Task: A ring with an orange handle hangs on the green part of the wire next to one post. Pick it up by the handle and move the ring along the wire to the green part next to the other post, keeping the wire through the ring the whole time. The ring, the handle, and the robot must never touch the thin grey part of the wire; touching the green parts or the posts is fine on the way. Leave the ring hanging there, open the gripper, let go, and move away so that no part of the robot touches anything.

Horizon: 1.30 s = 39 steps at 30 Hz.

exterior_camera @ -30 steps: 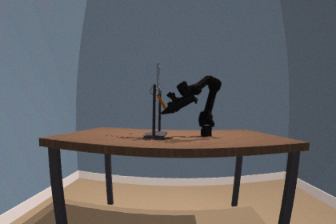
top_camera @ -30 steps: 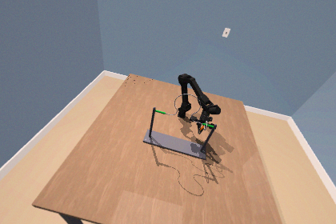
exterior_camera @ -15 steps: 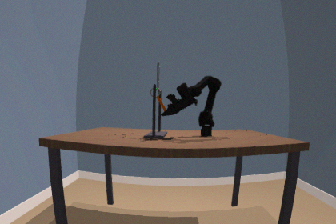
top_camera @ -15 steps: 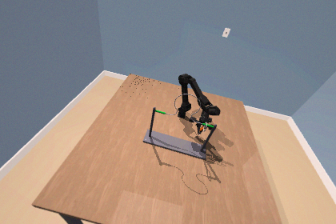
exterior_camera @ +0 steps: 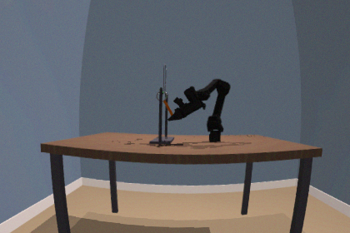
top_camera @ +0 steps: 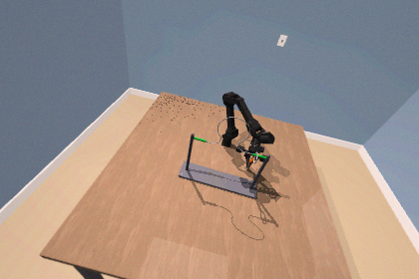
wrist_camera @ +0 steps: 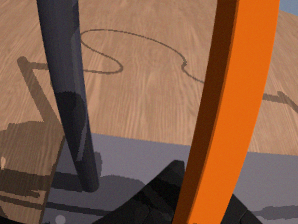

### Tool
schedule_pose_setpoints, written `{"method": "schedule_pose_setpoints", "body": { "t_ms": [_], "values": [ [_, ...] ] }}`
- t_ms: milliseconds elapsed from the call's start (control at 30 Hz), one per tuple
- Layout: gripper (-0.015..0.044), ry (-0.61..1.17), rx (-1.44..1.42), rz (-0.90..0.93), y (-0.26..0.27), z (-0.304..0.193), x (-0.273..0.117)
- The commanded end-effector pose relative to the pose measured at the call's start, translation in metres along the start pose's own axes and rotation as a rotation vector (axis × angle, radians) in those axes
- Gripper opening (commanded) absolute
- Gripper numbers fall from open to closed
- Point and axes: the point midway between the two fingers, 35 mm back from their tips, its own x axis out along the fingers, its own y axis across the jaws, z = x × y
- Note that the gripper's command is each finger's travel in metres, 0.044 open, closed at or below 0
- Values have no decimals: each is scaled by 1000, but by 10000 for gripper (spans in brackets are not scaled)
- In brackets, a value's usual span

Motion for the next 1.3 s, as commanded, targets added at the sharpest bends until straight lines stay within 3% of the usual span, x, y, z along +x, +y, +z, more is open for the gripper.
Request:
{"method": "schedule_pose_setpoints", "body": {
  "t_ms": [0,300,833,1267],
  "values": [
    [-71,0,0,0,0,0,0],
    [160,1,0,0,0,0,-2],
    [160,3,3,-4,0,-1,-49],
    [160,3,3,-4,0,-1,-50]
  ]
}}
